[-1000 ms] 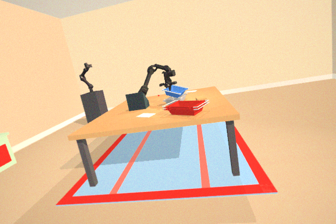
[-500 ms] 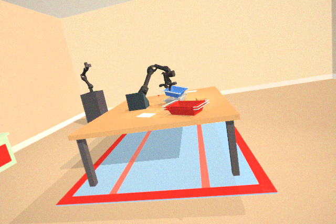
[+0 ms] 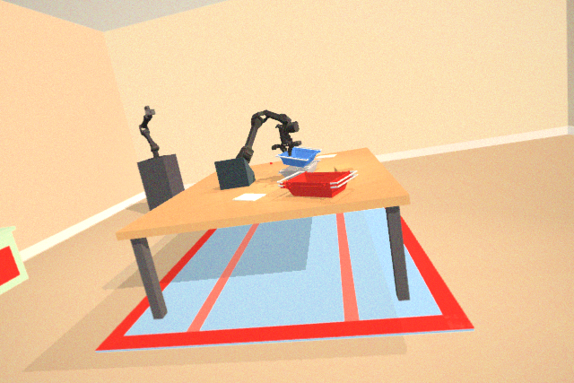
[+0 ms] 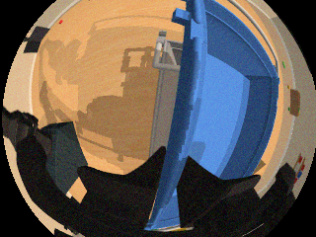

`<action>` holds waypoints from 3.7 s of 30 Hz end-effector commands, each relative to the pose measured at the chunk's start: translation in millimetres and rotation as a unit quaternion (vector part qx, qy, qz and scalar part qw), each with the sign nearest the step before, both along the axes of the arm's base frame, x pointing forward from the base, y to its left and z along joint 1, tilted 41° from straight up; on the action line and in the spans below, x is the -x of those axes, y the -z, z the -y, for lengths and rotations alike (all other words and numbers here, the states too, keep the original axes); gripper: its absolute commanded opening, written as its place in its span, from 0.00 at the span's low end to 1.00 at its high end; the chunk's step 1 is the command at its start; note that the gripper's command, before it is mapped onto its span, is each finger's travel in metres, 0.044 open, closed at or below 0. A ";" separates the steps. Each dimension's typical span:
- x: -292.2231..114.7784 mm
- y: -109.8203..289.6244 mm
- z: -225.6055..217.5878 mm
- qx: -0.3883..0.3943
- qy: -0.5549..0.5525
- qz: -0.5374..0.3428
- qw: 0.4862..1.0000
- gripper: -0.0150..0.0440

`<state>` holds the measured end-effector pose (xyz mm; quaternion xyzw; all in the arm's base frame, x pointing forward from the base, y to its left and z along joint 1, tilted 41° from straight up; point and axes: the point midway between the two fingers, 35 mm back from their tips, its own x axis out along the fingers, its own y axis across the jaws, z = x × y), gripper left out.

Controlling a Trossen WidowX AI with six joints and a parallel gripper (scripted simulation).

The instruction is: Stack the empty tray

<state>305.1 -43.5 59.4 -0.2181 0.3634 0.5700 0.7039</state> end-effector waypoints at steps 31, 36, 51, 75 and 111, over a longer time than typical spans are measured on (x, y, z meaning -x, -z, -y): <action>5.5 9.0 -13.0 -0.002 -0.009 -0.006 1.000 0.25; 6.9 13.2 -17.3 -0.002 -0.009 -0.006 1.000 0.25; 7.2 14.0 -18.2 -0.002 -0.009 -0.006 1.000 0.25; 8.6 19.9 -24.0 -0.002 -0.009 -0.006 1.000 0.25; 8.6 19.9 -24.0 -0.002 -0.009 -0.006 1.000 0.78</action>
